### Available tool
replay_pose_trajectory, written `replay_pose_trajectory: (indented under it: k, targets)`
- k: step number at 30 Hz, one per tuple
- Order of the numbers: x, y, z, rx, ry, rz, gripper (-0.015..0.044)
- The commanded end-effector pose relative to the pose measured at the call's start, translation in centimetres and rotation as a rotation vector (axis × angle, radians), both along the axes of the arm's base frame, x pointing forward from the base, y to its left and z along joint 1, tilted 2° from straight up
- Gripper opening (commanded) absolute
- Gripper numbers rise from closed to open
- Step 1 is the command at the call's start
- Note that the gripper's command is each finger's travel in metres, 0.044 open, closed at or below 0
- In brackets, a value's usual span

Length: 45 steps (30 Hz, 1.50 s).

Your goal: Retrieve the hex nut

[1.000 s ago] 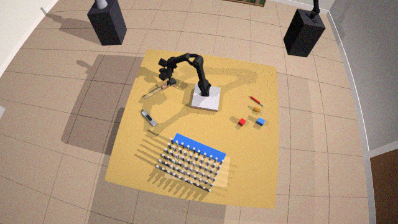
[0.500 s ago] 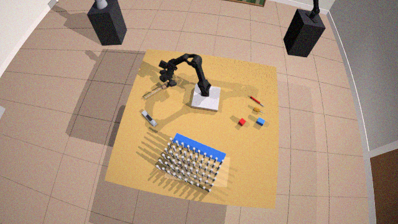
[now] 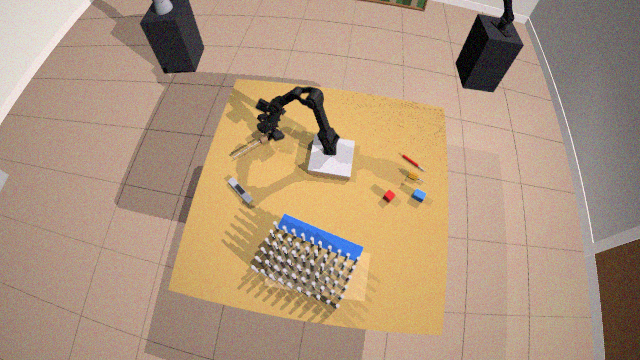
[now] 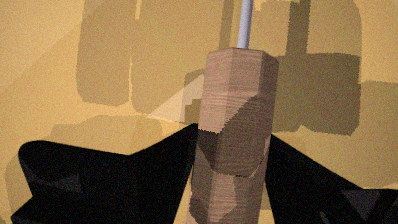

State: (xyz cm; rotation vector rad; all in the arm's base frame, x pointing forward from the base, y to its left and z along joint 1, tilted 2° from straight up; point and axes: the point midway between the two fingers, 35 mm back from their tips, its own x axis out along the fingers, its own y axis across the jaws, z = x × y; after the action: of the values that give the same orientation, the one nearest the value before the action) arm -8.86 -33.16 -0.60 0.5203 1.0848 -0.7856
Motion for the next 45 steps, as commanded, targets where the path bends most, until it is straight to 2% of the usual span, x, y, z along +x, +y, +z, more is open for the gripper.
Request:
replay_pose_trajectory:
  k: [1,6,30,37,45]
  targets:
    - [0.1,0.0,0.0,-0.002,-0.004,0.0,0.0128]
    - [-0.2,-0.6,1.9,-0.002,-0.003,0.0,0.0]
    - [0.0,-0.4,16.6,-0.001,0.0,0.0,0.0]
    - [0.4,-0.3,17.1,0.001,0.0,0.003,0.0]
    - [4.7,-0.2,17.5,0.018,0.003,0.038,0.0]
